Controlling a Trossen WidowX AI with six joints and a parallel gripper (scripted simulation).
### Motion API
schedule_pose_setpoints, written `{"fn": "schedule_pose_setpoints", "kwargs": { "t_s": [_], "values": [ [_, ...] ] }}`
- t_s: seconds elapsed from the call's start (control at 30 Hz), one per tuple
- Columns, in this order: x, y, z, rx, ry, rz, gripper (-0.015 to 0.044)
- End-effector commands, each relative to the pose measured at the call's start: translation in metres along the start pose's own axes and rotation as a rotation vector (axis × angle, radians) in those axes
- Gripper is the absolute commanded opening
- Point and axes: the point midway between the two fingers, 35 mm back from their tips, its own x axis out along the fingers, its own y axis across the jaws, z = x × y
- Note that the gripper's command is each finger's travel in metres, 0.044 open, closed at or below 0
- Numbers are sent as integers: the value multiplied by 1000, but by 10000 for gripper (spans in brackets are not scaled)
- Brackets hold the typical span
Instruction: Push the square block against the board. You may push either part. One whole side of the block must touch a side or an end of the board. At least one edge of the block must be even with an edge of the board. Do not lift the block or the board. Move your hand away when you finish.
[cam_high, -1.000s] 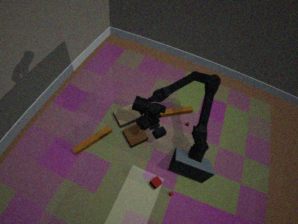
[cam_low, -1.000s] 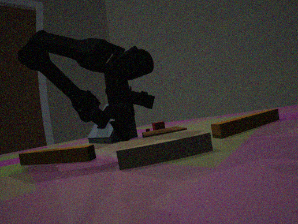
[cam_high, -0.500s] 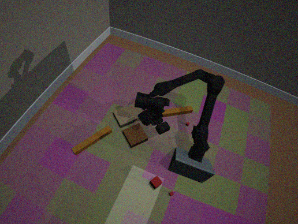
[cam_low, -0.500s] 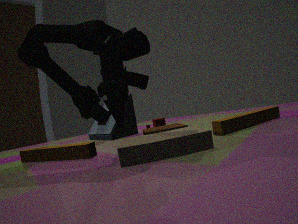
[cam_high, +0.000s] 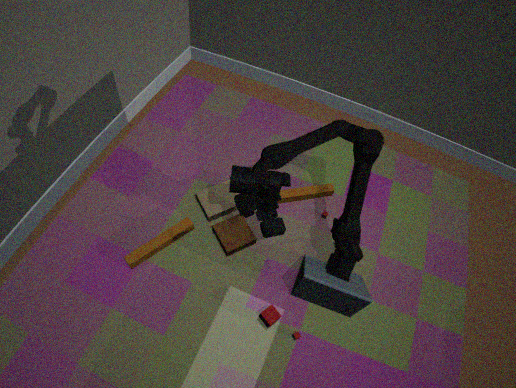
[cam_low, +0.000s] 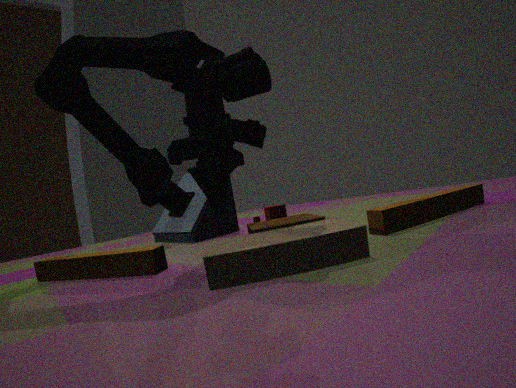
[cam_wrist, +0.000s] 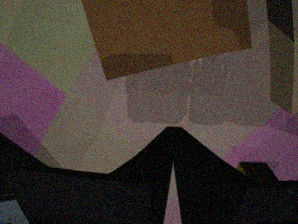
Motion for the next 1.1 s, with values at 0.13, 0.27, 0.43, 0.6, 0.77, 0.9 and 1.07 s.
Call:
{"fn": "schedule_pose_setpoints", "kwargs": {
  "t_s": [0.13,0.27,0.43,0.6,0.77,0.9,1.07],
  "values": [
    [-3,16,19,264,-18,0,0],
    [-4,26,27,393,-22,1,0],
    [-5,38,36,547,-23,8,0],
    [-6,49,44,708,-20,14,0],
    [-6,59,51,875,-15,16,0],
    [-6,67,56,1008,-11,17,0],
    [-6,77,62,1174,-5,16,0]
  ]
}}
